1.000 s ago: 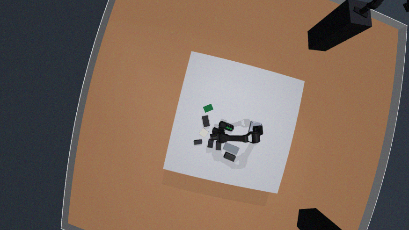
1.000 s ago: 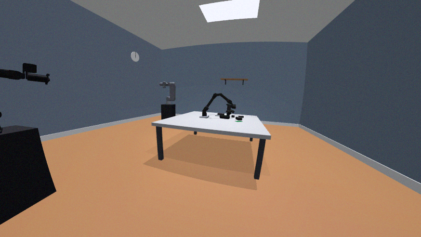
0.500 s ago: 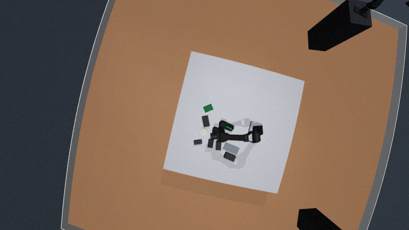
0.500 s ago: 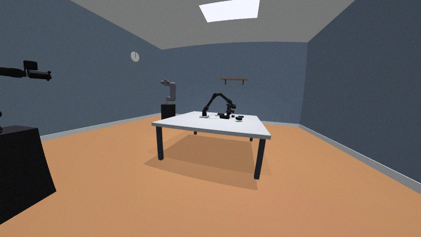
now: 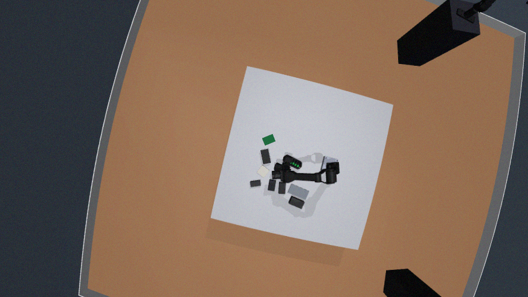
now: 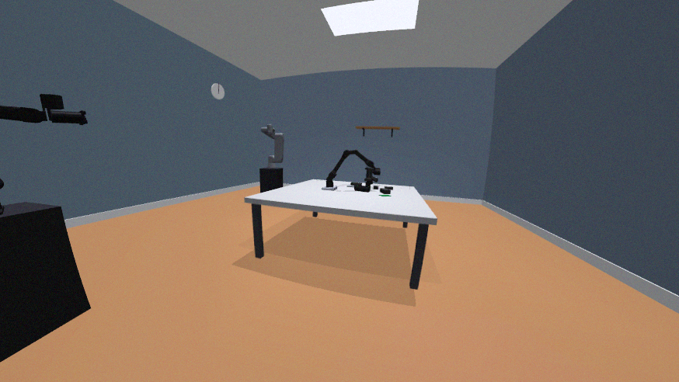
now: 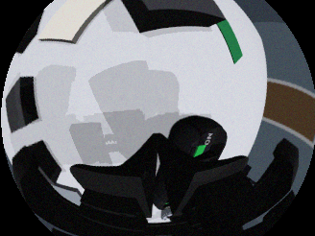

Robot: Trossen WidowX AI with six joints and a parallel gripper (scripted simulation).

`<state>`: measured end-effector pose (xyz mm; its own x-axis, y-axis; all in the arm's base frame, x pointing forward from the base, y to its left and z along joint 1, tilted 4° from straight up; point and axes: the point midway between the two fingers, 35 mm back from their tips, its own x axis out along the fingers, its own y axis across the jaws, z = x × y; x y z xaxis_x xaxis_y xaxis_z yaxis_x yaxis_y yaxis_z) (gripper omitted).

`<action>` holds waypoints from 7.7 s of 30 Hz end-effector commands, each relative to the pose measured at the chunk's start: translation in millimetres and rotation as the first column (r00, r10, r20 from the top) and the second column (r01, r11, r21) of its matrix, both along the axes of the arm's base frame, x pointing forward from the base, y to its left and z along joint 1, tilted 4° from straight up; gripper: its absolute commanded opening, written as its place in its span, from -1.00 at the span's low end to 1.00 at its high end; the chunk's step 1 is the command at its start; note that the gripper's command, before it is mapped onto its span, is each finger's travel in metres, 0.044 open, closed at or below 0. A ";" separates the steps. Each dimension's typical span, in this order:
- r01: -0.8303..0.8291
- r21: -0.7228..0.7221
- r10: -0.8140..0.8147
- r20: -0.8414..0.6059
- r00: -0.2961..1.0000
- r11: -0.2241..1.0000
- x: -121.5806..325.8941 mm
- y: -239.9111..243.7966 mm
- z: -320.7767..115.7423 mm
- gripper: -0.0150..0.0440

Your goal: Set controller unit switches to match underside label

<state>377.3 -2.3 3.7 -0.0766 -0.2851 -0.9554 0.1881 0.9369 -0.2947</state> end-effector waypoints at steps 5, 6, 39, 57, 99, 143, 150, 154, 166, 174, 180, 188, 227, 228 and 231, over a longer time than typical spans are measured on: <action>0.011 -0.012 -0.011 -0.017 1.000 1.000 -5.0 -11.5 -2.5 -0.49; 0.011 -0.012 -0.011 -0.017 1.000 1.000 -5.1 -11.7 -2.5 -0.49; 0.002 -0.001 -0.002 -0.004 1.000 1.000 1.6 2.2 14.6 -0.49; 0.138 0.176 -0.139 -0.007 0.990 0.975 -35.0 -11.4 58.2 -0.49; 0.281 0.515 -0.380 0.095 0.920 0.809 -138.3 -63.8 17.9 -0.49; 0.283 0.515 -0.380 0.091 0.921 0.809 -134.4 -54.4 1.2 -0.49; 0.283 0.516 -0.380 0.091 0.921 0.809 -132.6 -51.2 1.0 -0.49; 0.282 0.516 -0.380 0.091 0.921 0.809 -130.5 -47.2 0.9 -0.49; 0.282 0.517 -0.380 0.092 0.920 0.808 -122.2 -36.5 0.4 -0.49; 0.282 0.518 -0.380 0.092 0.920 0.808 -116.3 -31.1 0.1 -0.49; 0.281 0.518 -0.380 0.092 0.920 0.808 -111.4 -27.8 -0.2 -0.49; 0.281 0.519 -0.380 0.092 0.920 0.807 -105.5 -23.2 -0.4 -0.49; 0.293 0.505 -0.385 0.086 0.919 0.812 -132.6 -63.9 56.7 -0.49; 0.305 0.492 -0.390 0.078 0.917 0.815 -124.8 -65.3 58.7 -0.49; 0.347 0.443 -0.413 0.057 0.909 0.826 -96.2 -68.7 64.4 -0.49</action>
<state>257.5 -68.1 62.3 0.0697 0.1977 -0.9778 0.5460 0.8127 0.2032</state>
